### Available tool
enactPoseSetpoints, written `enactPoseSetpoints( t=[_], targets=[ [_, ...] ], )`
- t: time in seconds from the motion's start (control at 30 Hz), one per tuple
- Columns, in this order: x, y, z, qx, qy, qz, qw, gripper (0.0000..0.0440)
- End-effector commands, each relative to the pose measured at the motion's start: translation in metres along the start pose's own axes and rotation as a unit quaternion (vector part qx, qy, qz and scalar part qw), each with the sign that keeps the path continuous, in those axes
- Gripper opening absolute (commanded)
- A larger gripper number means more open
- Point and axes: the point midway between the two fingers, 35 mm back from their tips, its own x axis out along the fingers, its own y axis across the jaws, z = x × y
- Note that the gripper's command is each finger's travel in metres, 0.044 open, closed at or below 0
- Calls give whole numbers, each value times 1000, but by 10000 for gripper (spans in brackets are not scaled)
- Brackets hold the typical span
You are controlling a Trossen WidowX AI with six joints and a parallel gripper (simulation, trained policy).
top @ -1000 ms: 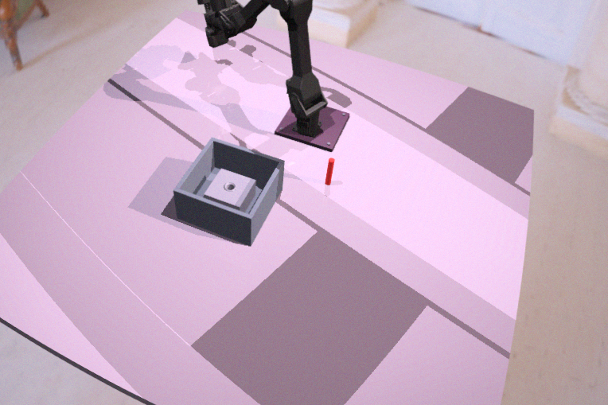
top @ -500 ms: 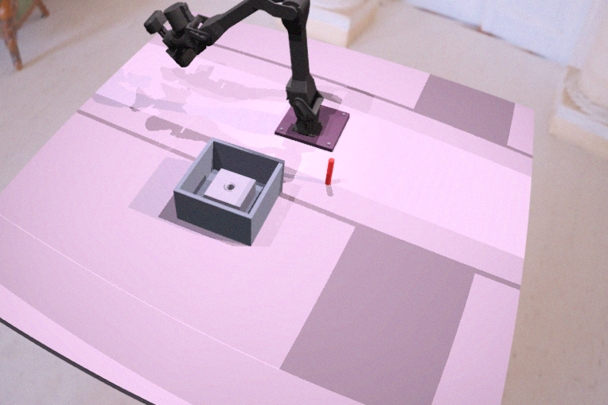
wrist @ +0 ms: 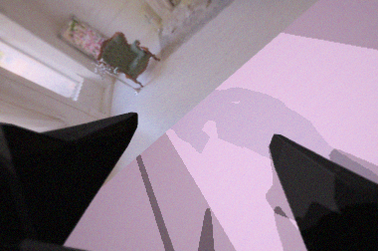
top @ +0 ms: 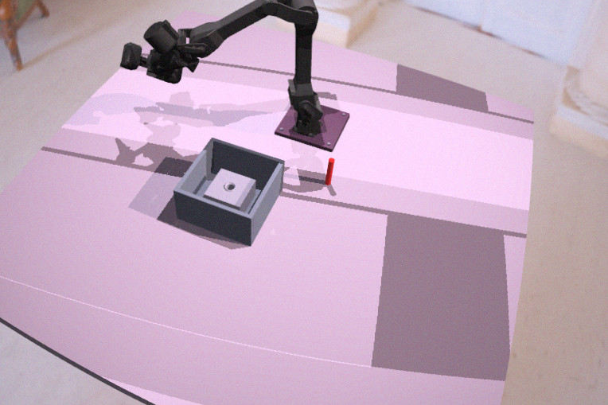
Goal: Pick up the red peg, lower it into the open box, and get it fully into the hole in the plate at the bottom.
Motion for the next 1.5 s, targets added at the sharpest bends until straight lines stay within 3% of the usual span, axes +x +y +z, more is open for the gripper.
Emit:
enactPoseSetpoints(
  t=[0.0,0.3,0.63,1.1,1.47],
  targets=[
    [-34,24,-28,-64,27,22,997,440],
    [-109,49,-90,-196,98,66,974,440],
    [-201,47,-147,-327,182,121,919,440],
    [-328,-14,-195,-482,311,173,800,440],
    [-397,-99,-195,-574,399,146,700,440]
  ],
)
